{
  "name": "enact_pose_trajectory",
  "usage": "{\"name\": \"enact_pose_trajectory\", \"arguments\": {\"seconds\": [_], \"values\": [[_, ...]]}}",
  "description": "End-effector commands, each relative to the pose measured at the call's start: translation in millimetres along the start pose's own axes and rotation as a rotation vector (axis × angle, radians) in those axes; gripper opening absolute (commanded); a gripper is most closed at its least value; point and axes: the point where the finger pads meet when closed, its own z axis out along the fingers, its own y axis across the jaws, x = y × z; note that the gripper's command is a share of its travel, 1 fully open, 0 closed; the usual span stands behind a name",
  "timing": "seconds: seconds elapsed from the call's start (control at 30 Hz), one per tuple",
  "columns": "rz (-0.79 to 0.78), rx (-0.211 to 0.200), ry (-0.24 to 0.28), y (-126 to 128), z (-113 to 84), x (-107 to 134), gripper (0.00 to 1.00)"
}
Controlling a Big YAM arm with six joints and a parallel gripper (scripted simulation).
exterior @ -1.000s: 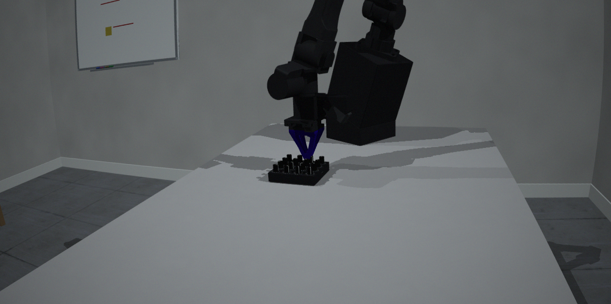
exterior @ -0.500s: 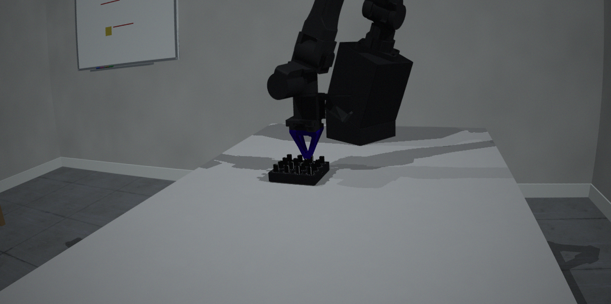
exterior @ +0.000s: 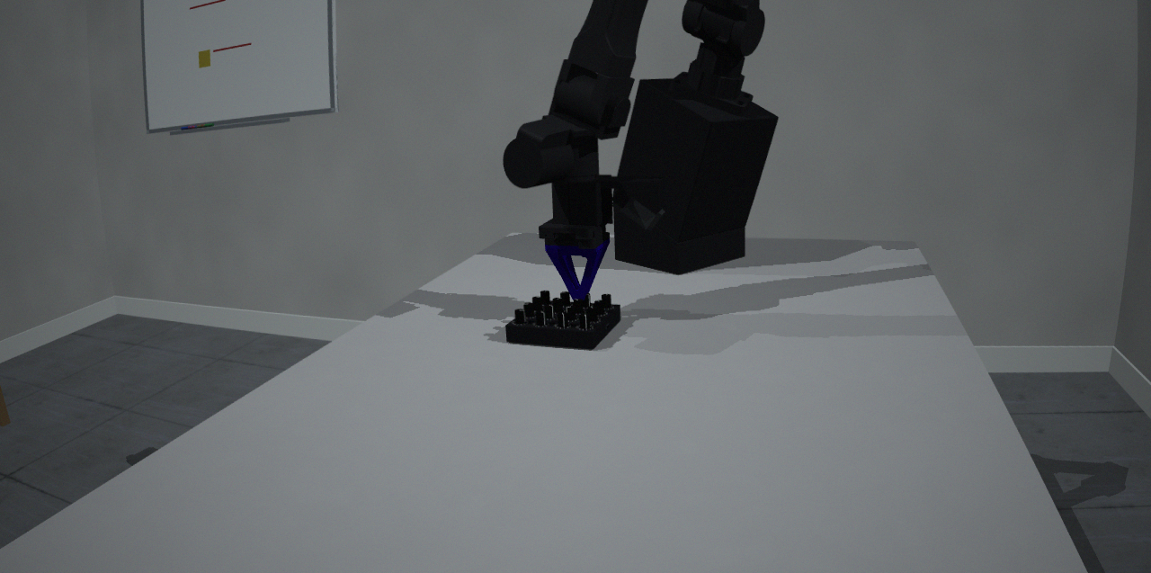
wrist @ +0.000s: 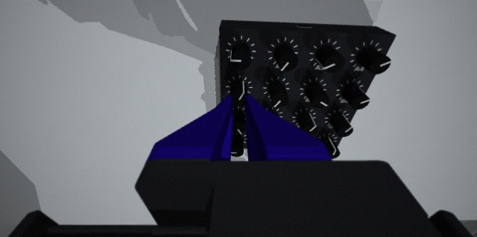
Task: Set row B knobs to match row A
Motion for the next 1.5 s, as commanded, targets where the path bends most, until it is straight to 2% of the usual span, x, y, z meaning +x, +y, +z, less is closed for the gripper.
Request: {"name": "enact_pose_trajectory", "arguments": {"seconds": [0.0,0.13,0.17,0.9,1.03,1.4,1.47], "values": [[-0.022,-0.005,-0.009,-0.1,4.0,-3.2,0.07],[-0.022,-0.005,-0.009,-0.1,4.0,-3.2,0.07],[-0.022,-0.005,-0.009,-0.1,4.0,-3.2,0.18],[-0.020,-0.004,-0.008,-0.6,3.4,-3.2,0.18],[-0.016,0.013,-0.001,-5.7,-9.4,-0.5,0.18],[-0.002,0.013,0.000,-2.0,-38.1,2.7,0.18],[-0.002,0.013,0.000,-2.0,-38.1,2.7,0.18]]}}
